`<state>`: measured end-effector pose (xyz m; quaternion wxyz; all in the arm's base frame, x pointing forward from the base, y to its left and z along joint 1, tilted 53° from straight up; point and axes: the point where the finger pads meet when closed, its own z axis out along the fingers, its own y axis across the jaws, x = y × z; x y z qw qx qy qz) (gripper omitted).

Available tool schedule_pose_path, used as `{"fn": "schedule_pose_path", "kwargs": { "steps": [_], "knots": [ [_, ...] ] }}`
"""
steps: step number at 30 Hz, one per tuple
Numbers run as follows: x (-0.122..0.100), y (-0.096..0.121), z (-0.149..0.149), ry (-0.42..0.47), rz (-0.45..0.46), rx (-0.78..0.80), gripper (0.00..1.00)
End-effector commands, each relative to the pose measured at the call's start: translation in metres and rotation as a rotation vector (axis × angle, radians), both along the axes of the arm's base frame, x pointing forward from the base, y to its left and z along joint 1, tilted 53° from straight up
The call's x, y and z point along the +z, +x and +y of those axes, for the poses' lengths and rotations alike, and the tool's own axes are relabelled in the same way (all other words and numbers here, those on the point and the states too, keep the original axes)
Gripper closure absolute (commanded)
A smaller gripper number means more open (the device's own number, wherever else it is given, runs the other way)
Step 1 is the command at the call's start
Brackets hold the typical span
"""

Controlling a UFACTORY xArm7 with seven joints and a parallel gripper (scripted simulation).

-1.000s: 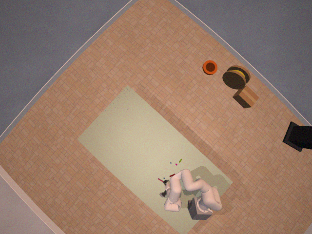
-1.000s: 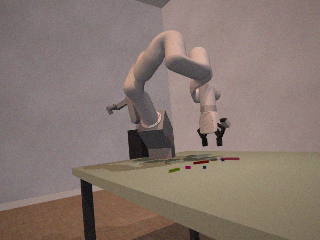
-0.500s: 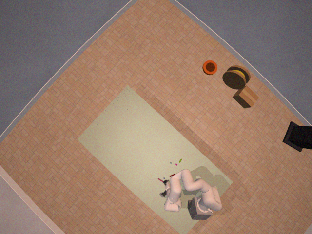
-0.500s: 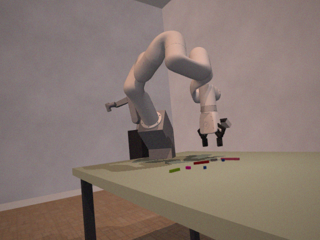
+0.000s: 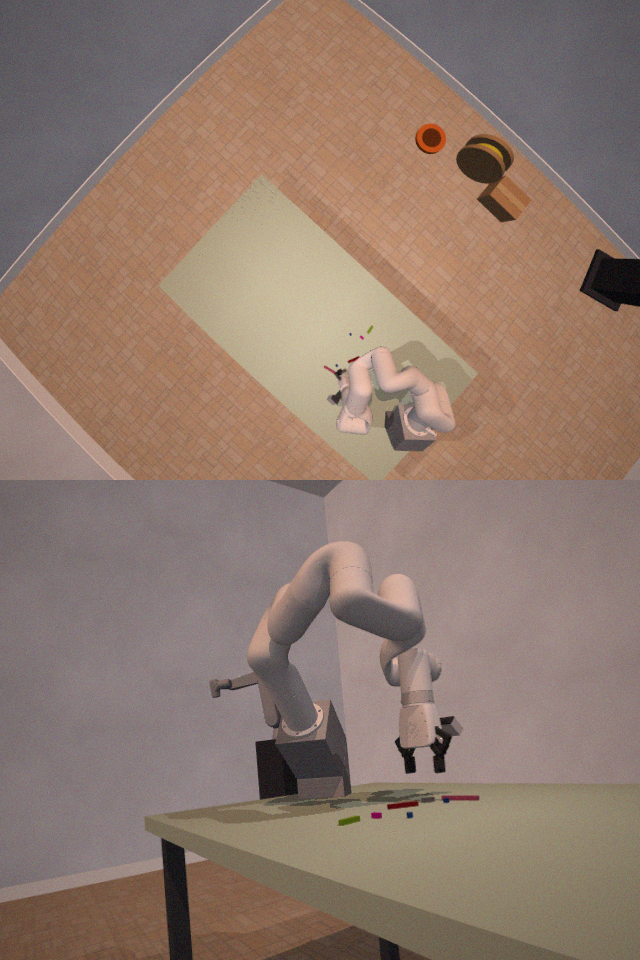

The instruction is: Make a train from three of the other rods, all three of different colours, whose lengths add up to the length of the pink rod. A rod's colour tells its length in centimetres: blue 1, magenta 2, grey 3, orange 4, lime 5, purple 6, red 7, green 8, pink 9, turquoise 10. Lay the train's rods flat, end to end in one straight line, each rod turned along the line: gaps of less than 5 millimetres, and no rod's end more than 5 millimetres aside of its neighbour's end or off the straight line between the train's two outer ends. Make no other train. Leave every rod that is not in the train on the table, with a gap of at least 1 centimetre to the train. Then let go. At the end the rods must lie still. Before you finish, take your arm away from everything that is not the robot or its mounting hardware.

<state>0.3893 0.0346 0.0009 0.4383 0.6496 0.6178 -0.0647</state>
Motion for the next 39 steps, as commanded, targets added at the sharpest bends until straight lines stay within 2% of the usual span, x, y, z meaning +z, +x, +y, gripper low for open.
{"fn": "schedule_pose_path", "kwargs": {
  "steps": [1, 18, 33, 35, 36, 39],
  "knots": [
    [0.000, 0.000, 0.002, 0.002, -0.001, 0.003, 0.00],
    [0.003, 0.002, 0.001, 0.020, -0.027, -0.022, 0.00],
    [0.036, 0.023, -0.017, 0.240, -0.346, -0.322, 0.00],
    [0.036, 0.023, -0.017, 0.240, -0.346, -0.322, 0.00],
    [0.042, 0.027, -0.020, 0.280, -0.404, -0.376, 0.00],
    [0.047, 0.030, -0.023, 0.314, -0.452, -0.421, 0.00]
  ]
}}
